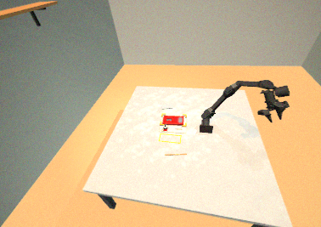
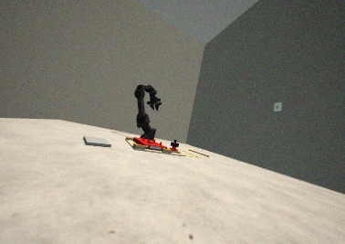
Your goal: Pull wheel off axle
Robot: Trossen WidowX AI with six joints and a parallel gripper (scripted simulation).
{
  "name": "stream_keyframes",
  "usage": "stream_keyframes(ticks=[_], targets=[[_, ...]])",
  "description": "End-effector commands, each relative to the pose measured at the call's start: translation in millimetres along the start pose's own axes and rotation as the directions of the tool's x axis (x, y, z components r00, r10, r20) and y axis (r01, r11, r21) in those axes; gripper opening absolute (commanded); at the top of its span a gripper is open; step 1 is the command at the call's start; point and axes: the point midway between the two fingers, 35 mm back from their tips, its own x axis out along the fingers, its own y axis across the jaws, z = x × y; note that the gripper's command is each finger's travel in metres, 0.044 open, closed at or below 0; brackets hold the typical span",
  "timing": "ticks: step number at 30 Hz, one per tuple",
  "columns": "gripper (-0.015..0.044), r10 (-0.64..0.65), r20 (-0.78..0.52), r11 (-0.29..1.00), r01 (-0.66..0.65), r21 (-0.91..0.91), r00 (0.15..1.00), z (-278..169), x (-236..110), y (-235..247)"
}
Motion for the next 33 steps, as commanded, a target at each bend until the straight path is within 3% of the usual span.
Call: stream_keyframes(ticks=[1,9,18,25,33], targets=[[0.03,-0.075,0.041,0.967,0.063,0.246,0.996,33.4,-14.7,-63.2],[0.03,-0.203,0.083,0.783,0.111,0.612,0.976,71.5,-45.1,-174.1],[0.03,-0.303,0.031,0.365,0.086,0.927,0.952,68.9,-77.6,-303.9],[0.03,-0.391,-0.028,0.009,0.035,0.999,0.92,45.8,-106.1,-402.6],[0.03,-0.45,-0.141,-0.391,-0.053,0.919,0.882,-9.4,-135.0,-504.3]])
